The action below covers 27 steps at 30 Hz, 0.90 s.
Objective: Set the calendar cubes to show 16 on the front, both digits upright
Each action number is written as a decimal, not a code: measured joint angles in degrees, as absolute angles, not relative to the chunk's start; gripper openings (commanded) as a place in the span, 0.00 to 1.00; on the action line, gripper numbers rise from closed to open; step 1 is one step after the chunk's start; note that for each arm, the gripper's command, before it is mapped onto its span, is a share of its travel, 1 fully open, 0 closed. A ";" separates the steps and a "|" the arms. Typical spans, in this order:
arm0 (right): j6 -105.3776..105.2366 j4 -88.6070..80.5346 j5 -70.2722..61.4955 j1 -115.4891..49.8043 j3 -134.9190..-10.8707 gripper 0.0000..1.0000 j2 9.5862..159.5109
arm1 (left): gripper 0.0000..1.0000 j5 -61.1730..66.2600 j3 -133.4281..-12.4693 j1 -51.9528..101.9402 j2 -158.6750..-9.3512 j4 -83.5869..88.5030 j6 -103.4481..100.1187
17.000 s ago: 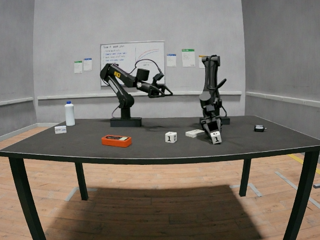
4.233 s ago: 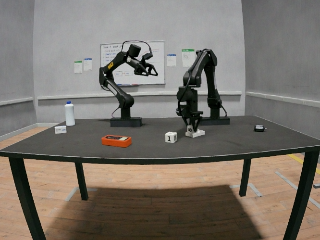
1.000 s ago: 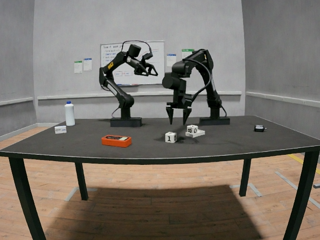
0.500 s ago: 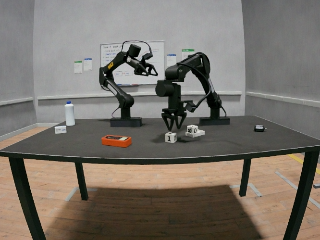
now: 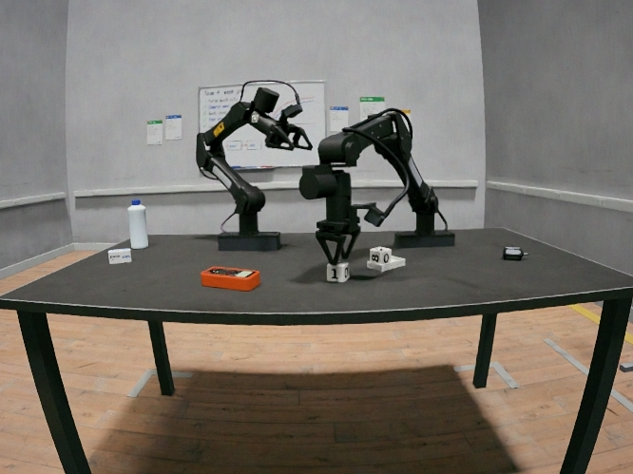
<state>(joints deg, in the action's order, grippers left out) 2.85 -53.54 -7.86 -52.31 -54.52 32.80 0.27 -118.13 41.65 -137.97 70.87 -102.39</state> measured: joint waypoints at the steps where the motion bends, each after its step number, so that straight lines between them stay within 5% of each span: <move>1: 2.85 -53.54 -7.86 -52.31 -54.52 1.00 32.80 | 0.64 0.27 -118.30 41.65 -137.97 71.00 -102.52; 27: 2.85 -53.54 -7.86 -52.31 -54.52 1.00 32.80 | 0.64 0.27 -117.54 41.65 -139.22 68.01 -103.37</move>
<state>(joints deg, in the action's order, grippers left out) 2.85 -53.54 -7.86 -52.31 -54.52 32.80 0.27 -117.54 41.65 -139.22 68.01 -103.37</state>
